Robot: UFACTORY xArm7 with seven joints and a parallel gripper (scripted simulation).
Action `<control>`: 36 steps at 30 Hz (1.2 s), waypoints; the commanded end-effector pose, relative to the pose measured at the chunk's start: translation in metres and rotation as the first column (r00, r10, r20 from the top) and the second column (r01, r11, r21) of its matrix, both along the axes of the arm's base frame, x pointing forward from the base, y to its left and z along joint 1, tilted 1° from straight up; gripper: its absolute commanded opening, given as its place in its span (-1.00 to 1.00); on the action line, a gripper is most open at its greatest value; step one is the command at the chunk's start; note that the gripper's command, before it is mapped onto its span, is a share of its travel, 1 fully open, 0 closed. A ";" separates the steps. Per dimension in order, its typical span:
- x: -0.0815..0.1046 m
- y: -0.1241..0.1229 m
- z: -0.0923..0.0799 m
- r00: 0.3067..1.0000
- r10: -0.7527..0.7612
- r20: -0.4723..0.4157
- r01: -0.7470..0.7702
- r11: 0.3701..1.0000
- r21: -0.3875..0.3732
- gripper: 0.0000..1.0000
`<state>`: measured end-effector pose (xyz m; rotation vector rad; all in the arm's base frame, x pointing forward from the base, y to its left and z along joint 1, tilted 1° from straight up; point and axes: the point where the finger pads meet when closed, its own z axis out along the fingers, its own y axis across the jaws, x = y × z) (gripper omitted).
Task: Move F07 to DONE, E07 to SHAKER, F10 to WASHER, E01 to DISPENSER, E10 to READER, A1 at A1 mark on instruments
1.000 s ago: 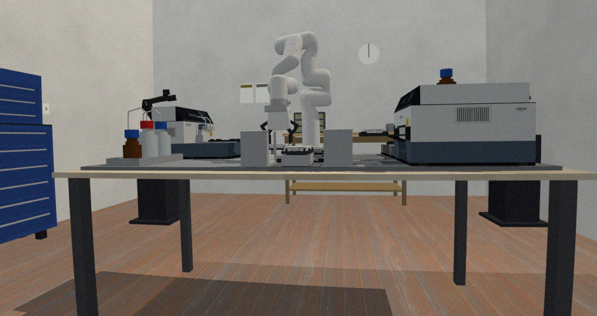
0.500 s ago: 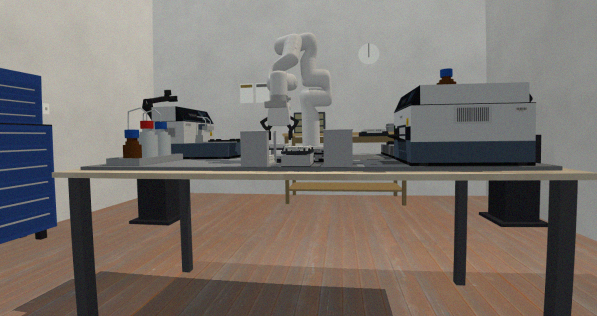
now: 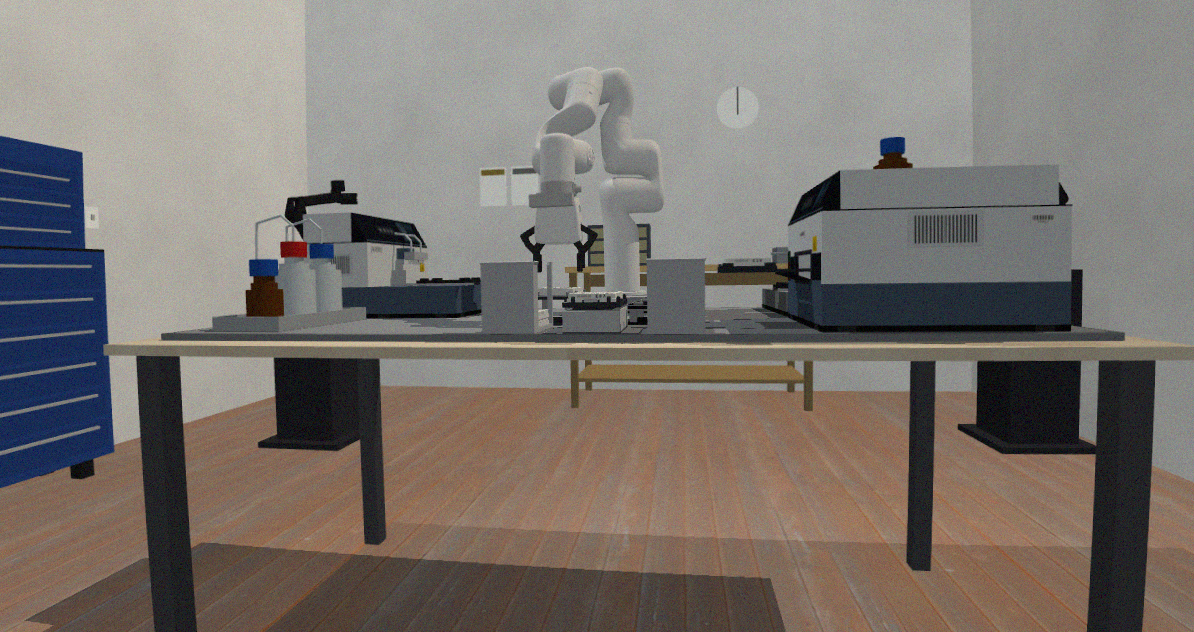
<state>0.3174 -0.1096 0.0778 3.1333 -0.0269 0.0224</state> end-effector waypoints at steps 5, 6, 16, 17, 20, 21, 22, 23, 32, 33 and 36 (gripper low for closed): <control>0.002 0.000 0.011 1.000 0.000 0.005 0.000 1.000 -0.001 1.00; 0.002 0.000 0.012 1.000 0.000 0.005 0.000 1.000 -0.001 1.00; 0.001 0.000 0.023 1.000 0.000 0.005 0.000 1.000 -0.001 1.00; 0.001 0.000 0.024 1.000 0.000 0.005 0.000 1.000 -0.001 1.00; 0.001 0.000 0.028 1.000 0.000 0.005 0.000 1.000 -0.001 1.00; 0.001 0.000 0.029 1.000 0.000 0.005 0.000 1.000 -0.001 1.00; 0.001 0.000 0.031 1.000 0.000 0.005 0.000 1.000 -0.001 1.00; 0.001 0.000 0.032 1.000 0.000 0.005 0.000 1.000 -0.001 1.00; 0.001 0.000 0.041 1.000 0.000 0.005 0.000 1.000 -0.001 1.00; 0.001 0.000 0.043 1.000 0.000 0.005 0.000 1.000 -0.001 1.00; 0.001 0.000 0.047 1.000 0.000 0.005 0.000 1.000 -0.001 1.00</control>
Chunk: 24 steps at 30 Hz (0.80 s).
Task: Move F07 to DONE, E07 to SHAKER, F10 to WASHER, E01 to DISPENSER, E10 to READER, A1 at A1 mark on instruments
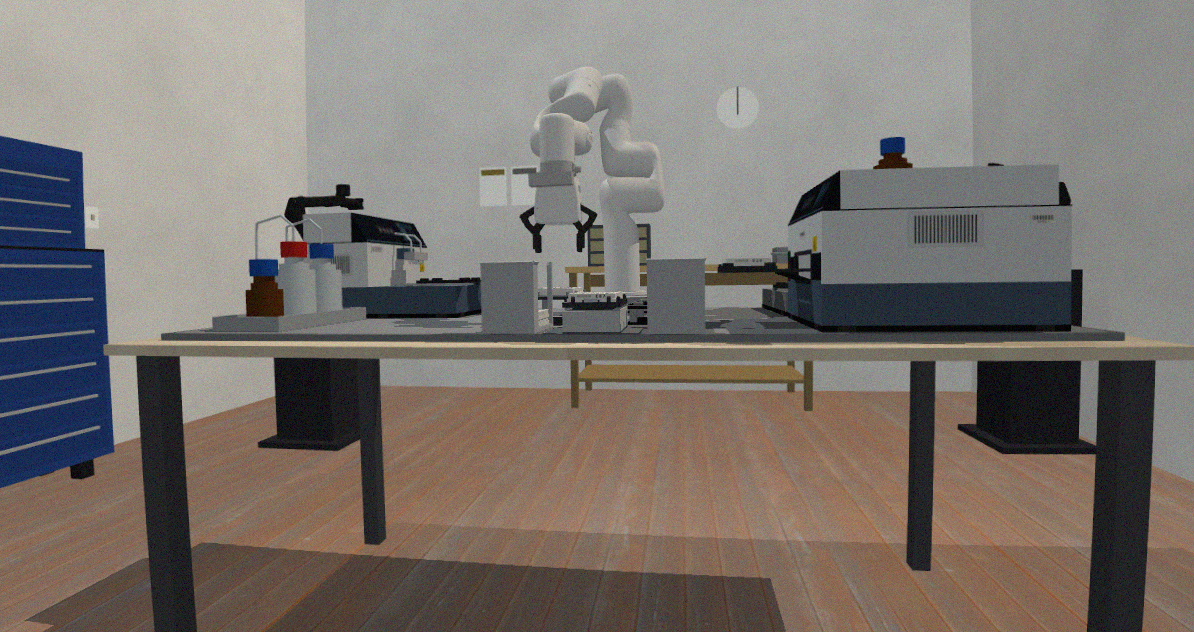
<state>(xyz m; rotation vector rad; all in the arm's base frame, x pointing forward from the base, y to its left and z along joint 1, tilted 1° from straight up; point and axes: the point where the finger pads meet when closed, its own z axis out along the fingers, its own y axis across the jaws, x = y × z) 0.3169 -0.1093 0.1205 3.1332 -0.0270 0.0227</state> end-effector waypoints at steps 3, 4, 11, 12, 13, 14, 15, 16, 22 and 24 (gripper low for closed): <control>0.002 0.000 0.008 1.000 0.000 0.005 0.000 1.000 -0.001 1.00; 0.002 0.000 0.009 1.000 0.000 0.005 0.000 1.000 -0.001 1.00; 0.001 0.000 0.016 1.000 0.000 0.005 0.000 1.000 -0.001 1.00; 0.001 0.000 0.017 1.000 0.000 0.005 0.000 1.000 -0.001 1.00; 0.001 0.000 0.019 1.000 0.000 0.005 0.000 1.000 -0.001 1.00; 0.001 0.000 0.020 1.000 0.000 0.005 0.000 1.000 -0.001 1.00; 0.001 0.000 0.021 1.000 0.000 0.005 0.000 1.000 -0.001 1.00; 0.001 0.000 0.023 1.000 0.000 0.005 0.000 1.000 -0.001 1.00; 0.001 0.000 0.031 1.000 0.000 0.005 0.000 1.000 -0.001 1.00; 0.001 0.000 0.033 1.000 0.000 0.005 0.000 1.000 -0.001 1.00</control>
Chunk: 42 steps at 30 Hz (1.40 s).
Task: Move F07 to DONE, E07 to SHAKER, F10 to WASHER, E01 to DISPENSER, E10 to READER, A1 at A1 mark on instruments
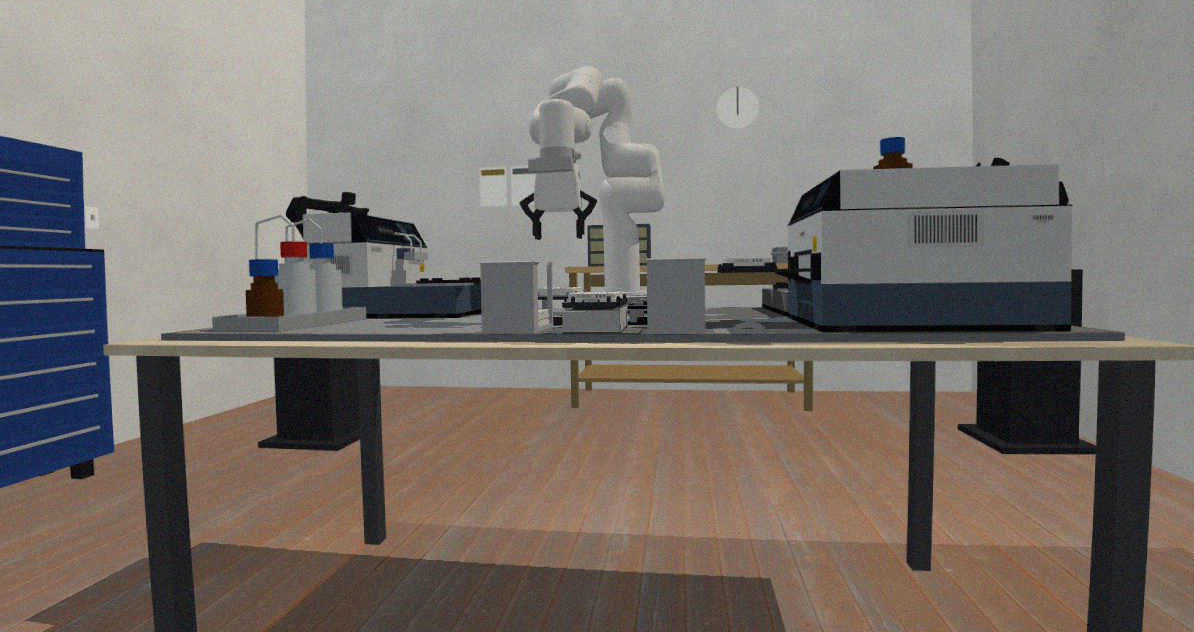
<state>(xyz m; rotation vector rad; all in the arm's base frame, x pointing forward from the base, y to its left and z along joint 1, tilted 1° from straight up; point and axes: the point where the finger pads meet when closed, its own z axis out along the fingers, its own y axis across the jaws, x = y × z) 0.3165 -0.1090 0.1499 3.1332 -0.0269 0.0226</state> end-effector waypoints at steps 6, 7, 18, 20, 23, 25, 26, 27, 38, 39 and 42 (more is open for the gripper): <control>0.001 0.000 0.009 1.000 0.000 0.005 0.000 1.000 -0.001 1.00; 0.001 0.000 0.011 1.000 0.000 0.005 0.000 1.000 -0.001 1.00; 0.001 0.000 0.024 1.000 0.000 0.005 0.000 1.000 -0.001 1.00; 0.001 0.000 0.025 1.000 0.000 0.005 0.000 1.000 -0.001 1.00; 0.001 0.000 0.029 1.000 0.000 0.005 0.000 1.000 -0.001 1.00; 0.001 0.000 0.032 1.000 0.000 0.005 0.000 1.000 -0.001 1.00; 0.001 0.000 0.033 1.000 0.000 0.005 0.000 1.000 -0.001 1.00; 0.001 0.000 0.032 1.000 0.000 0.005 0.000 1.000 -0.001 1.00; 0.001 0.000 0.033 0.987 -0.159 0.007 0.159 0.987 0.002 1.00; 0.001 0.000 0.033 0.980 -0.199 0.007 0.199 0.980 0.003 1.00; 0.001 0.000 0.033 0.949 -0.315 0.007 0.314 0.949 0.005 1.00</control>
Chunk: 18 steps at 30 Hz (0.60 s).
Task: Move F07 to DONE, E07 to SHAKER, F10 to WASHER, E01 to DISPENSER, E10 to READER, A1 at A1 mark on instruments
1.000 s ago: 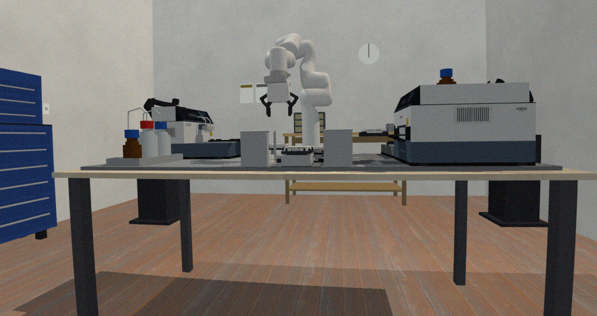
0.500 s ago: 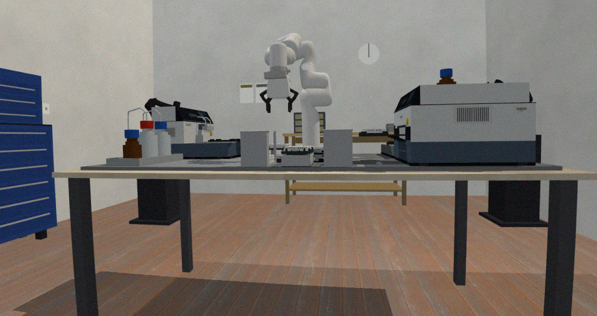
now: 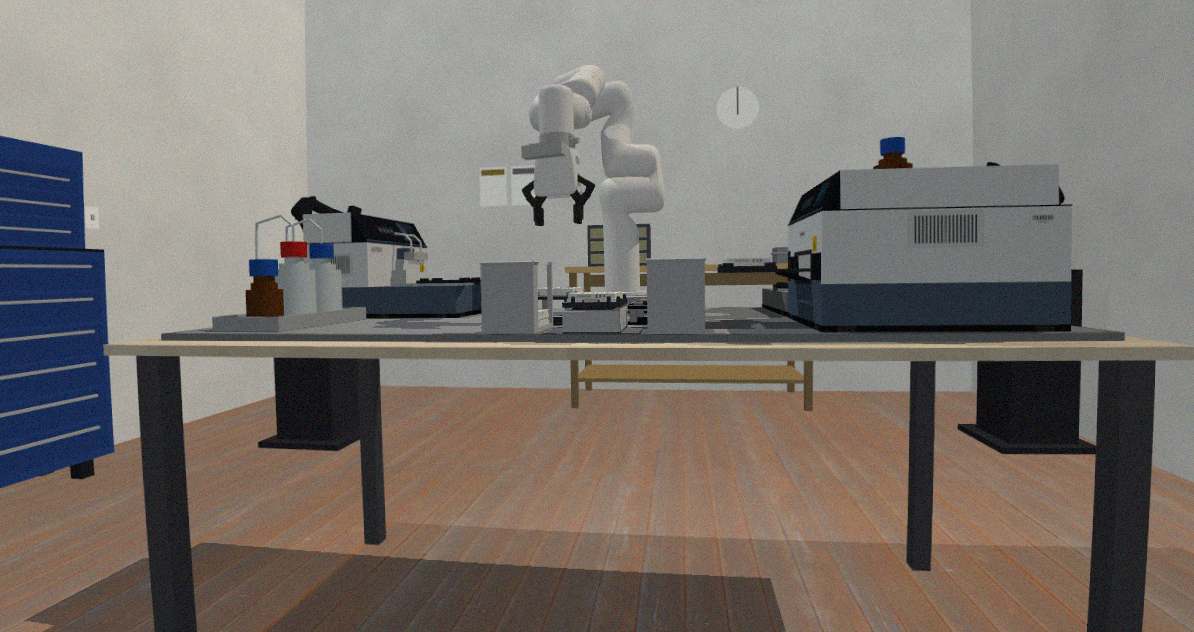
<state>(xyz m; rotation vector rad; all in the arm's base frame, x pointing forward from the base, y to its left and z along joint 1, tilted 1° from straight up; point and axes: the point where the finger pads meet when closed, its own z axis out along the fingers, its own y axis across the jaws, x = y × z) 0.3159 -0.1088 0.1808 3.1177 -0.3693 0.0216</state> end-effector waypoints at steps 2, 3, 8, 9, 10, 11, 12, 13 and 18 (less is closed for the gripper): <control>0.002 0.000 0.002 0.984 -0.180 0.008 0.180 0.984 -0.002 1.00; 0.002 0.000 0.002 0.976 -0.220 0.008 0.220 0.976 -0.001 1.00; 0.002 0.000 0.002 0.912 -0.409 0.008 0.409 0.913 0.003 1.00; 0.002 0.000 0.002 0.895 -0.445 0.009 0.445 0.895 0.004 1.00; 0.002 0.000 0.002 0.895 -0.445 0.009 0.445 0.895 0.004 1.00; 0.002 0.000 0.002 0.895 -0.445 0.009 0.445 0.895 0.004 1.00; 0.002 0.000 0.002 0.877 -0.481 0.008 0.481 0.877 0.005 1.00; 0.002 0.000 0.002 0.857 -0.515 0.008 0.515 0.857 0.006 1.00; 0.002 0.000 0.002 0.738 -0.675 0.008 0.675 0.738 0.010 1.00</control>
